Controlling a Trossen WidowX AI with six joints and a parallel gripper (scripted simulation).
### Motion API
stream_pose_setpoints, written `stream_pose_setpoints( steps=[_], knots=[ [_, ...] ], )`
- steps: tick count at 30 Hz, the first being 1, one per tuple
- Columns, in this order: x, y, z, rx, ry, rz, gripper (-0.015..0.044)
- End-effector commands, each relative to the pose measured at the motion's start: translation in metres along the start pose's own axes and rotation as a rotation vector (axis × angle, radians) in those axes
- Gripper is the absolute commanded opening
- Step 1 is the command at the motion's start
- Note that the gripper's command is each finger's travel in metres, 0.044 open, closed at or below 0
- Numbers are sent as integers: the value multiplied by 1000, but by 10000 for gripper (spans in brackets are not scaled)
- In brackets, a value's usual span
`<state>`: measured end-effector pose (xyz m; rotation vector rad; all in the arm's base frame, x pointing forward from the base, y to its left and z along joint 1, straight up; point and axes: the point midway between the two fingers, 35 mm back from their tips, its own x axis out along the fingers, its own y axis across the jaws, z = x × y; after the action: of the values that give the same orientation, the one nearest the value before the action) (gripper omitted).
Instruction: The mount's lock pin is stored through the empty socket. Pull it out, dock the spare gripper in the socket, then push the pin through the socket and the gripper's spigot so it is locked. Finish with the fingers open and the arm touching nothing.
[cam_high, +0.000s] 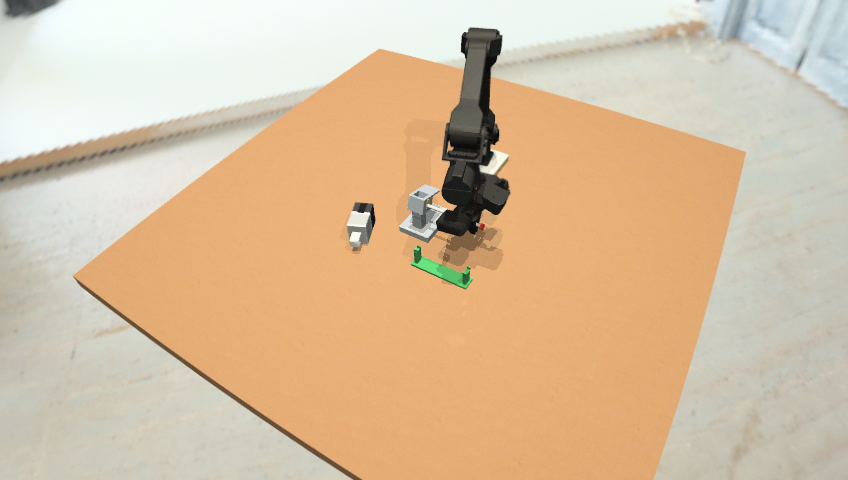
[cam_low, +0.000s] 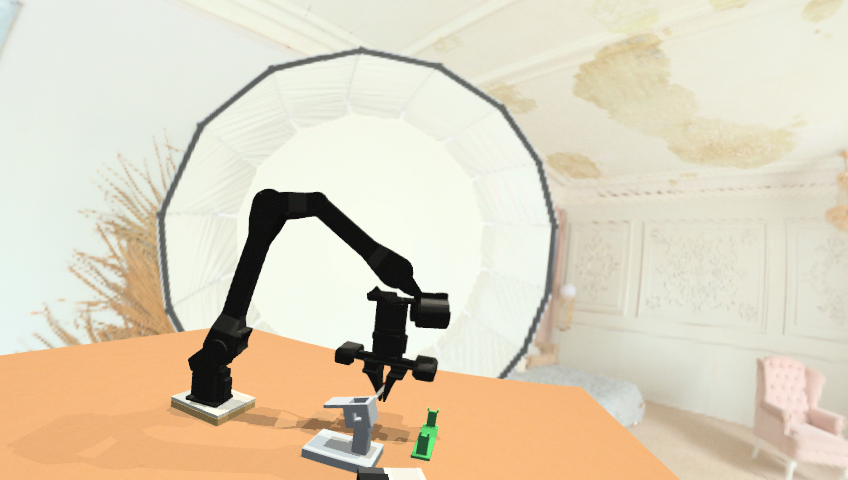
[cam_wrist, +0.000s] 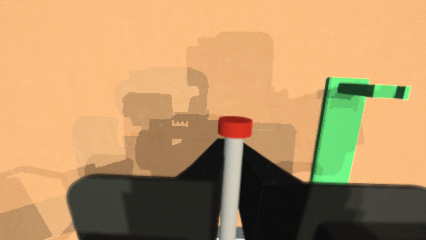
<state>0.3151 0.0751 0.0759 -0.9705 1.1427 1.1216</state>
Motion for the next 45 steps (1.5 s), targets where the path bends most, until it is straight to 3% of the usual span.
stream_pose_setpoints(
  steps=[1,45],
  knots=[
    [0,0,3,2,4,-1,0],
    [-15,1,38,1,6,15,0]
  ],
)
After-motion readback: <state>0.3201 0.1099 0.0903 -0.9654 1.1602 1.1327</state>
